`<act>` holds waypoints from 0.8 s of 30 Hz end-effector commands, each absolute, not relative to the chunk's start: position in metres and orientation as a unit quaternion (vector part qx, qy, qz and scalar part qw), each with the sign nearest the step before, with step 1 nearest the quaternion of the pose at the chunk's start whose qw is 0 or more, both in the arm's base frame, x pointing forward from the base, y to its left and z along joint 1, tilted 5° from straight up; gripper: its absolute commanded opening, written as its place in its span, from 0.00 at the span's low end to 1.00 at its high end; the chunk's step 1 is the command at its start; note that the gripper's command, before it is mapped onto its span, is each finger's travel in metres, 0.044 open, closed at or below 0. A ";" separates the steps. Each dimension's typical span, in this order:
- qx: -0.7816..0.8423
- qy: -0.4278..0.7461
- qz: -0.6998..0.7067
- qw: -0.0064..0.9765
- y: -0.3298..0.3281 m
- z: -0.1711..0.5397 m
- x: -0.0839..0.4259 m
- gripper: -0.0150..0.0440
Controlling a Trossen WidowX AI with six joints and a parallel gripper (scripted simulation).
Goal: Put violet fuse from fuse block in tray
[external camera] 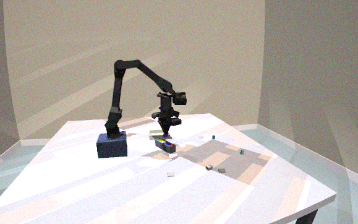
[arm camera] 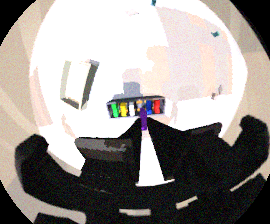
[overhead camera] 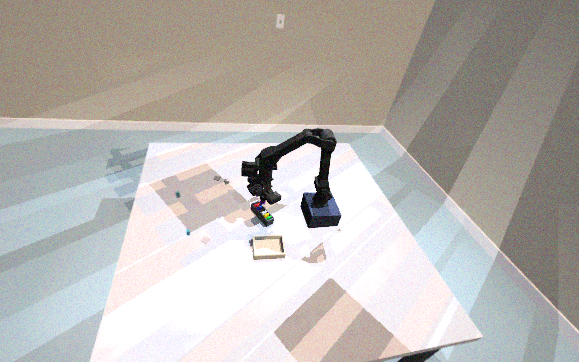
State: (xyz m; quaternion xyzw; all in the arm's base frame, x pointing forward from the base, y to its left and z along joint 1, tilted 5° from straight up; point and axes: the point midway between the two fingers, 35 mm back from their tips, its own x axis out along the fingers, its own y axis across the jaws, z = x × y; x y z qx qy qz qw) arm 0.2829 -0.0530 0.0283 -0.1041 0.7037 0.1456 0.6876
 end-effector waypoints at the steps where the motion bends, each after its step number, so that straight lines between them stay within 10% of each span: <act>1: -0.106 0.701 0.147 0.690 -0.050 0.032 0.286 0.25; 24: -0.102 0.698 0.150 0.692 0.073 0.040 0.311 0.25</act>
